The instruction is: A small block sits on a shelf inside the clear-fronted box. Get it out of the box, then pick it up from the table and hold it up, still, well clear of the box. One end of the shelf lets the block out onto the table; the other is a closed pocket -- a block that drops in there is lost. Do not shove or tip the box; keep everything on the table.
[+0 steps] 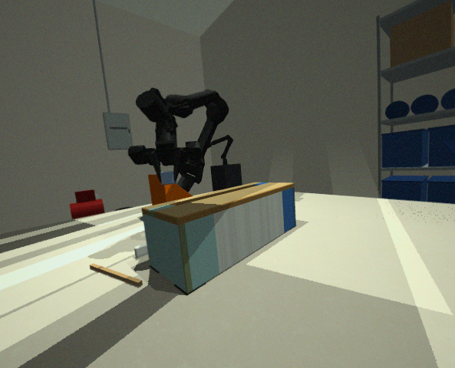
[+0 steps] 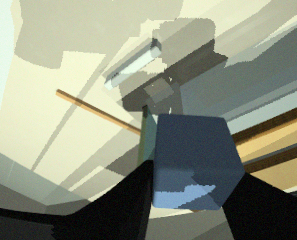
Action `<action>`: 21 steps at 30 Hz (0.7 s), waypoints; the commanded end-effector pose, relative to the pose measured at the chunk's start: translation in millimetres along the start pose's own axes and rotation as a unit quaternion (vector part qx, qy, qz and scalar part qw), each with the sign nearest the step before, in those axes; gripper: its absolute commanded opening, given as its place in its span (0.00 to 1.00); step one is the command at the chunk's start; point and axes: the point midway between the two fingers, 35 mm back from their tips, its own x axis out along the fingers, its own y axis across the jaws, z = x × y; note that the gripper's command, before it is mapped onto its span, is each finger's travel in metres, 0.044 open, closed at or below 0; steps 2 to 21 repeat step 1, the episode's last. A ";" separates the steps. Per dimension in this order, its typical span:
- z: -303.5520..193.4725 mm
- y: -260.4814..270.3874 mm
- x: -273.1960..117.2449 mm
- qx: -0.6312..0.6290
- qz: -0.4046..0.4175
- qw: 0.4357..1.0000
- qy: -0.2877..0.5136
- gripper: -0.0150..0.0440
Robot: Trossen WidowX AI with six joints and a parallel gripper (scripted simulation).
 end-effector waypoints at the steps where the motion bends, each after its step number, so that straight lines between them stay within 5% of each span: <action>1: 0.3 0.5 -0.2 0.002 0.001 1.000 0.000 0.25; 21: 0.3 0.5 -0.2 0.002 0.001 1.000 0.000 0.25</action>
